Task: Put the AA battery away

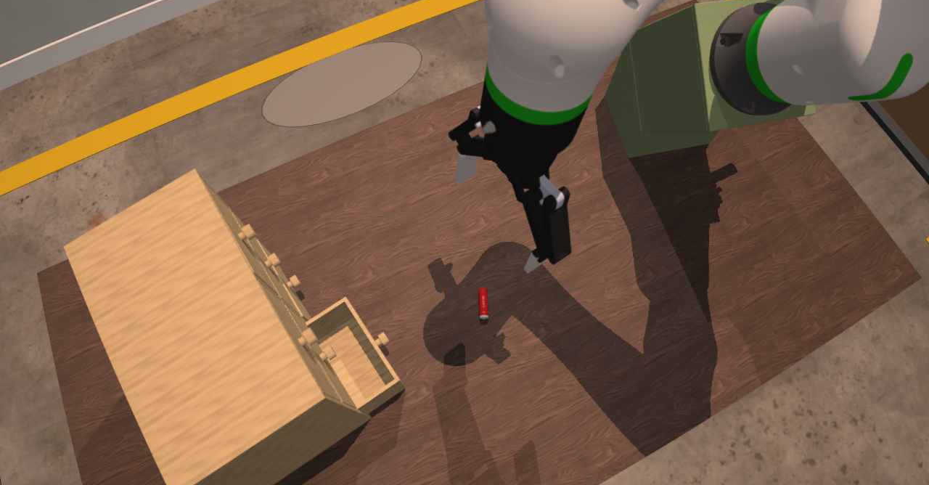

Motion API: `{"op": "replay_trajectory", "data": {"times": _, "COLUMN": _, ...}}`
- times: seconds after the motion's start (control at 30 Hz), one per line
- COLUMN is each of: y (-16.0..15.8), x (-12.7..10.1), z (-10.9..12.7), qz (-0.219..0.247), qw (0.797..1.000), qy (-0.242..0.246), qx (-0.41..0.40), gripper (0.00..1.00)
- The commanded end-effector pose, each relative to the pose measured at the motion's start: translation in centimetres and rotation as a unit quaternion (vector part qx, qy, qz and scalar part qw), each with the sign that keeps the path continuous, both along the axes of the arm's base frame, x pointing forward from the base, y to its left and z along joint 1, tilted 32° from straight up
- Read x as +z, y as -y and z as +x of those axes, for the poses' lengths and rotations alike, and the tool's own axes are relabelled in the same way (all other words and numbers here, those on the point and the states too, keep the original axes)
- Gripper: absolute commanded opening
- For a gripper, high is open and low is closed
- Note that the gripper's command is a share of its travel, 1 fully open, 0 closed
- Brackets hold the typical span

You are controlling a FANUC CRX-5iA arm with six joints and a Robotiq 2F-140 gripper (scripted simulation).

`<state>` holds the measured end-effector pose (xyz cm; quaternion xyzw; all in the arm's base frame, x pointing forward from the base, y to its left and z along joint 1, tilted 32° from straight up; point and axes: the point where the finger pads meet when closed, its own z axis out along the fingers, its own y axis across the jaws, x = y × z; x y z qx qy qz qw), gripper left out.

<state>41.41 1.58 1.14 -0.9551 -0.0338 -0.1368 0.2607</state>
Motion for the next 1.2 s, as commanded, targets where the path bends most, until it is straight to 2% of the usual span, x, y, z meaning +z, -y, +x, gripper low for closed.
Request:
{"op": "replay_trajectory", "data": {"times": 0.0, "y": -0.2, "x": -0.3, "z": 0.5, "qz": 0.002, "qw": 1.0, "qy": 0.014, "qx": -0.009, "gripper": 1.0}}
{"op": "replay_trajectory", "data": {"times": 0.53, "y": -1.6, "x": -1.9, "z": 3.6, "qz": 0.017, "qw": 0.993, "qy": 0.105, "qx": -0.059, "gripper": 1.0}}
{"op": "replay_trajectory", "data": {"times": 1.17, "y": -2.8, "x": -3.4, "z": 6.2, "qz": 0.028, "qw": 0.978, "qy": 0.179, "qx": -0.102, "gripper": 1.0}}
